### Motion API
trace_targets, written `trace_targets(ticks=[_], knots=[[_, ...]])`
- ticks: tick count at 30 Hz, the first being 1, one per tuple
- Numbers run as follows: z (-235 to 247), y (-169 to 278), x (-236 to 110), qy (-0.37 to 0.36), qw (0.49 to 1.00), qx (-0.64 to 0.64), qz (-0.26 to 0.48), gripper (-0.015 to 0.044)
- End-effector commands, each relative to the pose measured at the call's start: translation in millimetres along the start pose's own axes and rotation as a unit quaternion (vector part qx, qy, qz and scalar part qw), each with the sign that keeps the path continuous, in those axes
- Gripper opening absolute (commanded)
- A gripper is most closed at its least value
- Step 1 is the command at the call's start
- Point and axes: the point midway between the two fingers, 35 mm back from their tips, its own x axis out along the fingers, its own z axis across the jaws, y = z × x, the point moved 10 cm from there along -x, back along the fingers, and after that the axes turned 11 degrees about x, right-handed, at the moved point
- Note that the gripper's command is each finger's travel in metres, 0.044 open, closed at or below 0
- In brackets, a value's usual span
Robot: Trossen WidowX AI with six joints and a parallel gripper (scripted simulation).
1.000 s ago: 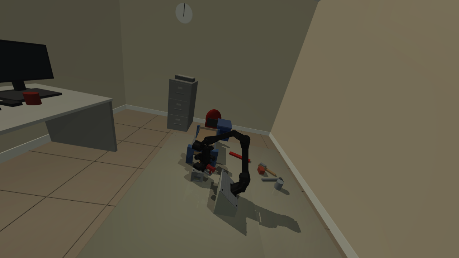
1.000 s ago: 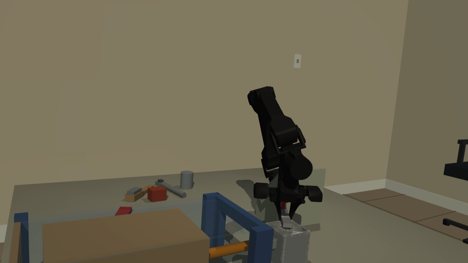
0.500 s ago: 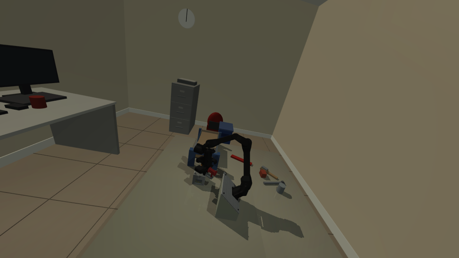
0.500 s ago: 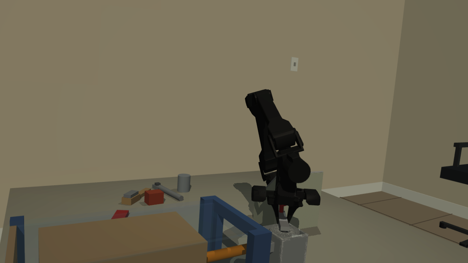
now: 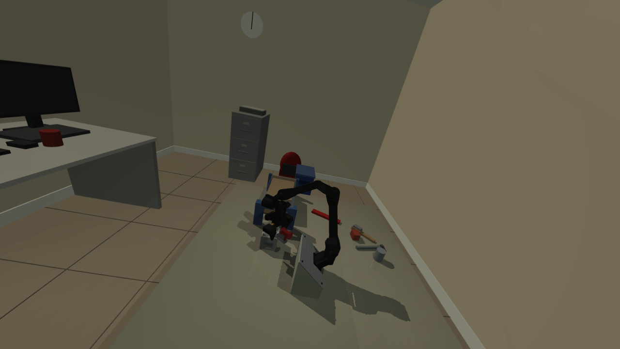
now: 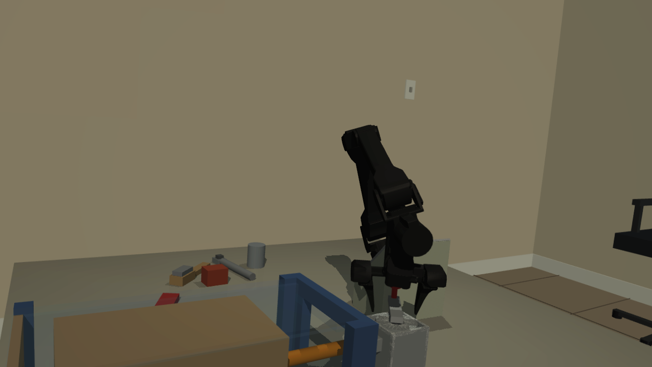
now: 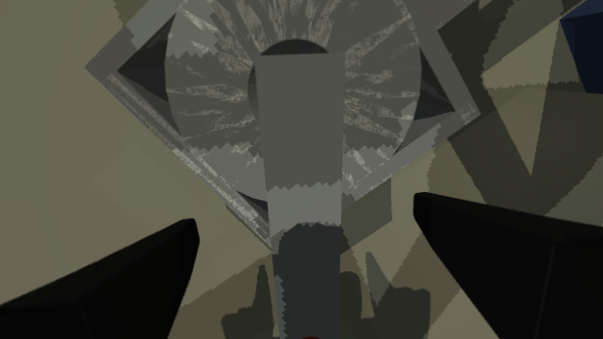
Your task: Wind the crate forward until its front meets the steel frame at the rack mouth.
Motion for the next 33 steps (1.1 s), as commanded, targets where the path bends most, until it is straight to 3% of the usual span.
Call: trace_targets(ticks=[1, 10, 17, 33], knots=[[0.1, -0.7, -7.5, 0.002, 1.0, 0.0, -0.002, 0.044], [2.2, 14.7, -126.7, 0.003, 0.999, -0.001, -0.033, 0.044], [2.6, 15.2, -127.6, 0.002, 0.999, -0.004, -0.043, 0.044], [2.6, 15.2, -127.6, 0.002, 0.999, -0.004, -0.043, 0.002]])
